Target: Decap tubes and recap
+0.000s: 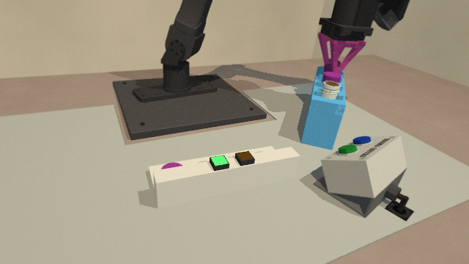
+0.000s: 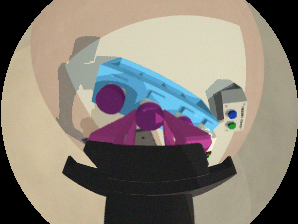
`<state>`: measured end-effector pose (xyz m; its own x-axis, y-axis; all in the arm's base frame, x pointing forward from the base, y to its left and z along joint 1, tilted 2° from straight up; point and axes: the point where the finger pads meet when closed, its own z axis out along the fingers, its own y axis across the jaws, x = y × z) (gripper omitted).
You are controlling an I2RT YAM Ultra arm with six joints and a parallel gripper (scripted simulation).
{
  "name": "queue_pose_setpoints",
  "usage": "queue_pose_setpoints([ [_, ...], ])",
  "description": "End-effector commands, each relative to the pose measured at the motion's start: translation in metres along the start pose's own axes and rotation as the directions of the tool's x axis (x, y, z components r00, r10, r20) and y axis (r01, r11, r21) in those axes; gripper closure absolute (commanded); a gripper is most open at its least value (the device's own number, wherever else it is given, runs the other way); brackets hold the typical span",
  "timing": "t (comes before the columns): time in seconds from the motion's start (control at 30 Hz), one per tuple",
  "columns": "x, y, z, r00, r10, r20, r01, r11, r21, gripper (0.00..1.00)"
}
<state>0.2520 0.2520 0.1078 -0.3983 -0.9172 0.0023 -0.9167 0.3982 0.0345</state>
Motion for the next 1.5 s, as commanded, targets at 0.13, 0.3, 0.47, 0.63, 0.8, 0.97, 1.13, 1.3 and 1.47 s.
queue_pose_setpoints([
  [0.13,-0.0012,-0.0003,-0.0031,0.986,0.169,0.012,-0.169,0.986,0.003,1.00],
  [0.3,-0.0012,-0.0003,-0.0029,0.964,0.266,0.012,-0.266,0.964,0.002,1.00],
  [0.47,-0.0012,-0.0003,-0.0027,0.906,0.422,0.012,-0.422,0.906,0.000,1.00],
  [0.63,-0.0012,-0.0003,-0.0024,0.824,0.567,0.012,-0.567,0.824,-0.002,1.00],
  [0.8,-0.0012,-0.0003,-0.0022,0.718,0.696,0.011,-0.696,0.718,-0.004,1.00],
  [0.97,-0.0012,-0.0003,-0.0021,0.705,0.709,0.011,-0.709,0.705,-0.005,1.00],
  [1.13,-0.0012,-0.0003,-0.0021,0.705,0.709,0.011,-0.709,0.705,-0.005,0.51],
  [1.3,-0.0012,-0.0004,-0.0021,0.705,0.709,0.011,-0.709,0.705,-0.005,0.51],
  [1.47,-0.0012,-0.0003,-0.0021,0.705,0.709,0.011,-0.709,0.705,-0.005,0.51],
])
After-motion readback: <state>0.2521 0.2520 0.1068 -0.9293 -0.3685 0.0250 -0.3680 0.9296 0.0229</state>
